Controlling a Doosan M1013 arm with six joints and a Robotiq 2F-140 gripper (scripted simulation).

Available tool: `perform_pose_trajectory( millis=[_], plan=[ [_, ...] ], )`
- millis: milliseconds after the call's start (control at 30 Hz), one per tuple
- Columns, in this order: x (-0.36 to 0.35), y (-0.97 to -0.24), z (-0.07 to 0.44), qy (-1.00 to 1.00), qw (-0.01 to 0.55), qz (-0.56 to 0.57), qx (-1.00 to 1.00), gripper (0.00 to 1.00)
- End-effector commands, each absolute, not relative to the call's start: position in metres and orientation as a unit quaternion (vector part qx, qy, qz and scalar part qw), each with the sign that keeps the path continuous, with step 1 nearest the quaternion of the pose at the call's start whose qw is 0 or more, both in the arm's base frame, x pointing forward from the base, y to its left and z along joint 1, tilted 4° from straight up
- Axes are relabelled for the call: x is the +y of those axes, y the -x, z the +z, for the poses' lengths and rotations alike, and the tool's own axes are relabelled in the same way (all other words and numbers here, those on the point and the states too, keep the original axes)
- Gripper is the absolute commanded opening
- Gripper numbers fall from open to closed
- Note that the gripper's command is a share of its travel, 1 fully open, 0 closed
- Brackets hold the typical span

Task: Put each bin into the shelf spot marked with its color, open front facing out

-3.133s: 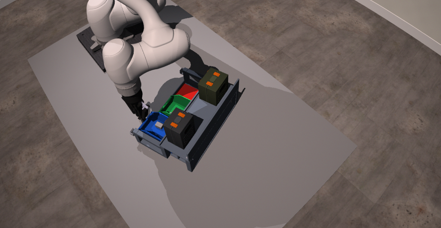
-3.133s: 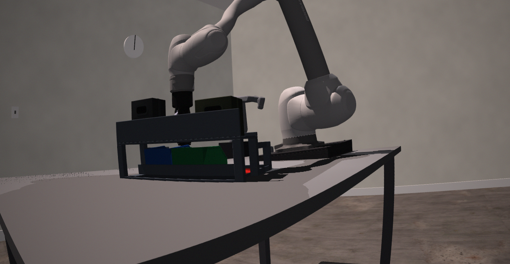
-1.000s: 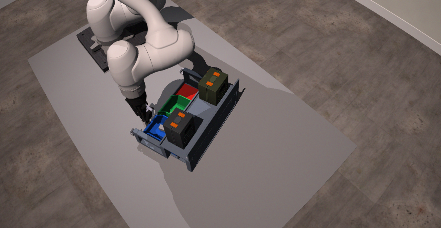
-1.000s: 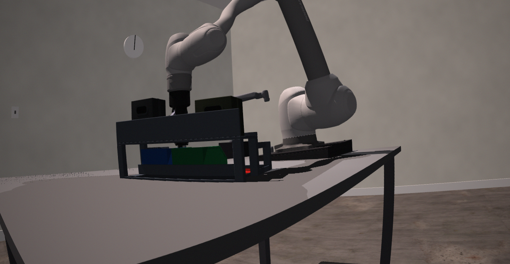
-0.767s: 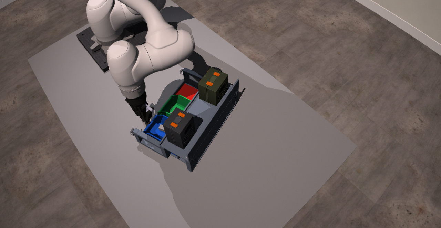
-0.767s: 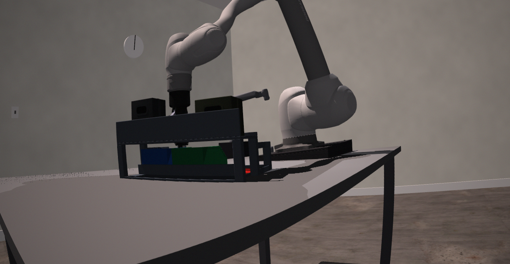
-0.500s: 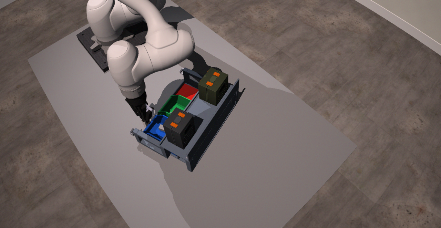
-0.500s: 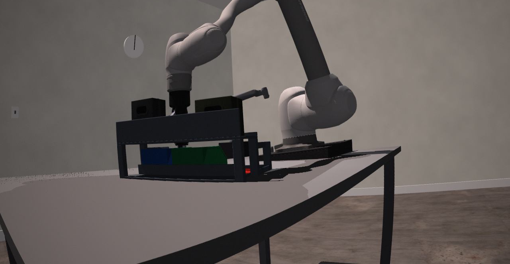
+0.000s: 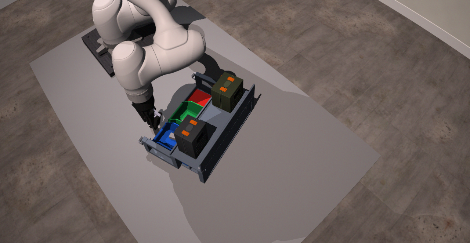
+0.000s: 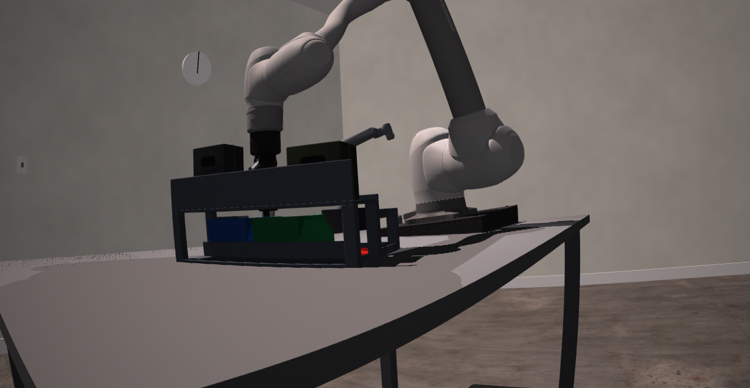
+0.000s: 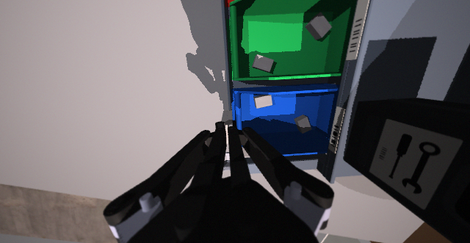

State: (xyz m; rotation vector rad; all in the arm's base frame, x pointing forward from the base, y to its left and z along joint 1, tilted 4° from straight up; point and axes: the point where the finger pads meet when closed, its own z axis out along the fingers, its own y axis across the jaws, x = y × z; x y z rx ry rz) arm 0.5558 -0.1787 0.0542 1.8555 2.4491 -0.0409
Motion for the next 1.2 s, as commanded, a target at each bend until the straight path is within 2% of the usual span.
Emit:
perform_pose_trajectory(
  millis=[0,833,1167],
  plan=[
    [-0.179,-0.553,0.057,-0.603,0.034,-0.013,0.797,0.10],
    [-0.181,-0.542,0.070,-0.603,0.034,-0.013,0.797,0.10],
    [-0.180,-0.541,0.091,-0.603,0.034,-0.013,0.797,0.10]
  ],
)
